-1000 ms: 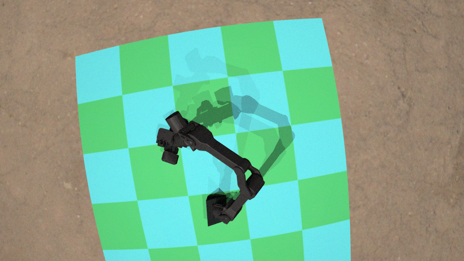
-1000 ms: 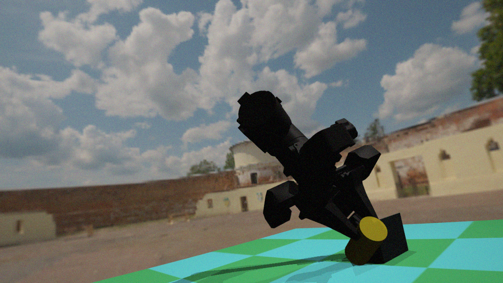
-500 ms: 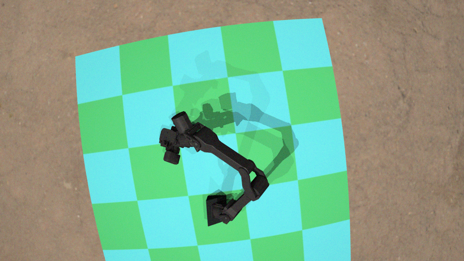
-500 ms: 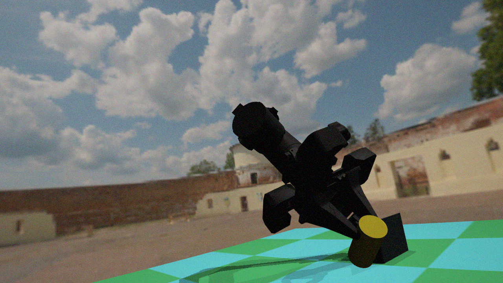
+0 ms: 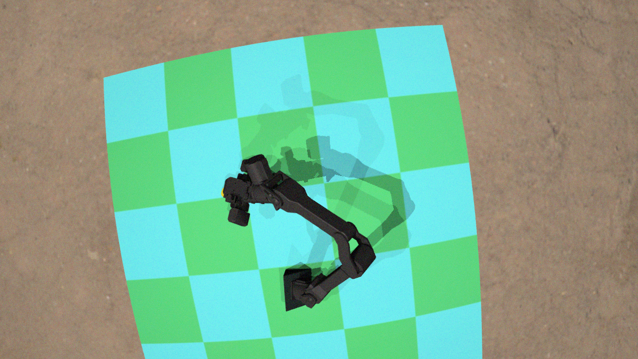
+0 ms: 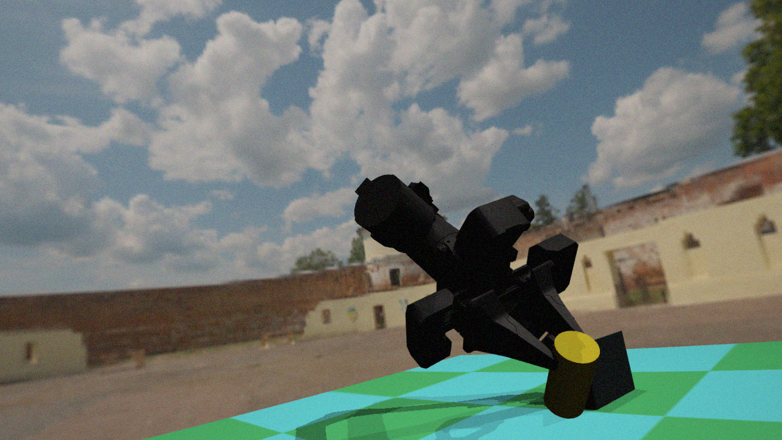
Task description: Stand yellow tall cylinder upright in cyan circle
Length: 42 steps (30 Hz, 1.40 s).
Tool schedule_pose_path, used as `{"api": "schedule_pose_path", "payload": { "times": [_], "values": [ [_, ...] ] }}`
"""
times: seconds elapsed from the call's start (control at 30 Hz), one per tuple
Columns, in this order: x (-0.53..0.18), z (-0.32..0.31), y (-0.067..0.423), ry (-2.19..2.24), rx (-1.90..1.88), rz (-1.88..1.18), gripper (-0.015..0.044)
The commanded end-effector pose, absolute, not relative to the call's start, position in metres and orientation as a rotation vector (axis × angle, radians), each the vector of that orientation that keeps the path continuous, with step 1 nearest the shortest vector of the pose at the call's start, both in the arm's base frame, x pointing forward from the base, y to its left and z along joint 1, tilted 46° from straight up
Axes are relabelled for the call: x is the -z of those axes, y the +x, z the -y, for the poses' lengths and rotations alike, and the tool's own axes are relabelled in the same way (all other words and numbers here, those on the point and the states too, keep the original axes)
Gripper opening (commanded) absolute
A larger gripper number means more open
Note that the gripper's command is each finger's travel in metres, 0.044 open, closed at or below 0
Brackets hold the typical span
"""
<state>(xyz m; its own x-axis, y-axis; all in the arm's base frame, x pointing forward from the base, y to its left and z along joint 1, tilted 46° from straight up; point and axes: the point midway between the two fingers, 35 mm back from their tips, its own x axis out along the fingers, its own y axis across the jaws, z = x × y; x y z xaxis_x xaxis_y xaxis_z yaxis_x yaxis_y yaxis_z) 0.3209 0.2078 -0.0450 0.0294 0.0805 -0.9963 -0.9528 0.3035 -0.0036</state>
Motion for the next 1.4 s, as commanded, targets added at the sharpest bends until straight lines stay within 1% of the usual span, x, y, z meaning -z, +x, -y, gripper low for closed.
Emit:
{"api": "schedule_pose_path", "payload": {
  "times": [0.0,1.37],
  "values": [
    [0.044,-0.208,0.321,-0.915,-1.028,-1.234,0.0105],
    [0.028,-0.201,0.319,-0.805,-1.147,-0.92,0.0105]
  ]
}}
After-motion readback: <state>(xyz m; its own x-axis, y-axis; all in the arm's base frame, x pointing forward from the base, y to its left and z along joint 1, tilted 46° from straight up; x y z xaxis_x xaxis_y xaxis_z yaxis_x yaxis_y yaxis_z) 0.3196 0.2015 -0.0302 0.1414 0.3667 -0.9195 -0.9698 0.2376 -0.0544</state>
